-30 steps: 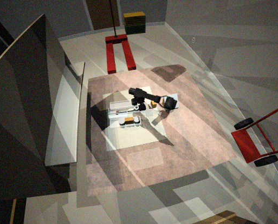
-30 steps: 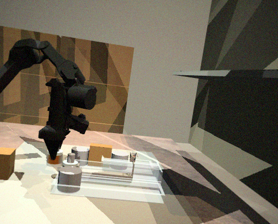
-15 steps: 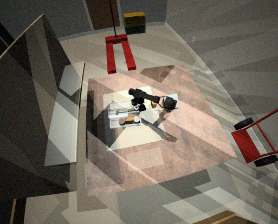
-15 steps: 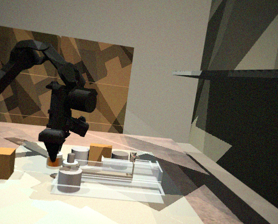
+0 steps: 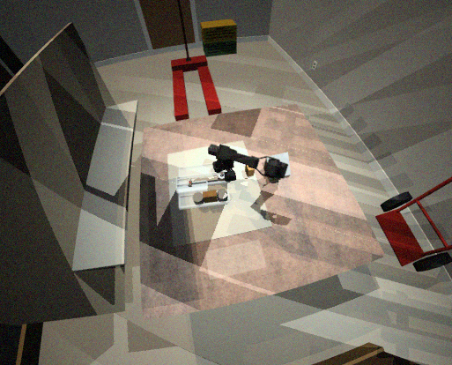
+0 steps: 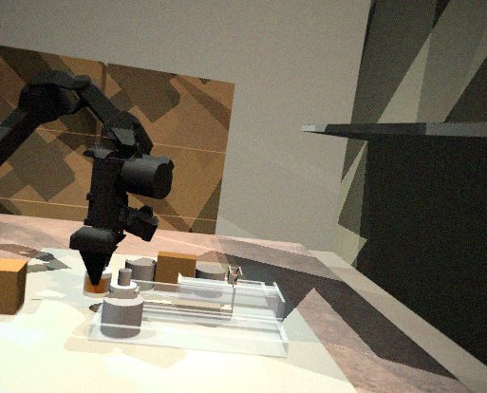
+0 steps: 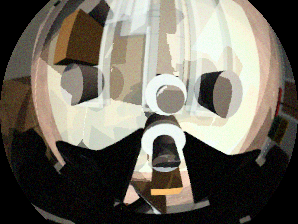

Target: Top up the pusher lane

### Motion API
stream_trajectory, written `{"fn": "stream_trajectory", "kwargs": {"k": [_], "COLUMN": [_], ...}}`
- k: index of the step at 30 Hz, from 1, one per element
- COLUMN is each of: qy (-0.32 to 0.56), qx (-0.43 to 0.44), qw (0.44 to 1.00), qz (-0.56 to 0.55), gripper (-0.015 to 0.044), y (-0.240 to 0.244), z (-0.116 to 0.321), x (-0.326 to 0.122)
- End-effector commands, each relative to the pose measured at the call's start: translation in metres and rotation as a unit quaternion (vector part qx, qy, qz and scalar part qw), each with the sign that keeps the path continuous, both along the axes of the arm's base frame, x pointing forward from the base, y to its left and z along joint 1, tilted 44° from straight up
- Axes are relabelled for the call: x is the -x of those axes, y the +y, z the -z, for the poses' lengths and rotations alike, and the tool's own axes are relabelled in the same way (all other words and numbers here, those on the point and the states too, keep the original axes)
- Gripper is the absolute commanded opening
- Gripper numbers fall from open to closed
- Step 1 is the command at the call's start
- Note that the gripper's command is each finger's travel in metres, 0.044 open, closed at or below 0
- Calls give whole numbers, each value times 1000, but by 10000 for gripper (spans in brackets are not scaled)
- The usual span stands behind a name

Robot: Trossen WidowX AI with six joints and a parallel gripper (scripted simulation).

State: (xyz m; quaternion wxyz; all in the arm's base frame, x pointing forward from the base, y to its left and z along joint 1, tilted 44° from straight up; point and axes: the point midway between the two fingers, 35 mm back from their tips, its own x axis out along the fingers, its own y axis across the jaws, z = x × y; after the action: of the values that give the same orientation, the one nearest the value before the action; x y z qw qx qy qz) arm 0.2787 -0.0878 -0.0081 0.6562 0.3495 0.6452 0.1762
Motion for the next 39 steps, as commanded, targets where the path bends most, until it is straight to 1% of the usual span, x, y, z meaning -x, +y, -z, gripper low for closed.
{"fn": "stream_trajectory", "kwargs": {"k": [1,39], "qy": [-5,-6], "qx": [2,2], "qw": [1000,1000], "qz": [1,1], "gripper": [0,0], "y": [-2,-5], "z": [-1,0], "x": [-6,-22]}}
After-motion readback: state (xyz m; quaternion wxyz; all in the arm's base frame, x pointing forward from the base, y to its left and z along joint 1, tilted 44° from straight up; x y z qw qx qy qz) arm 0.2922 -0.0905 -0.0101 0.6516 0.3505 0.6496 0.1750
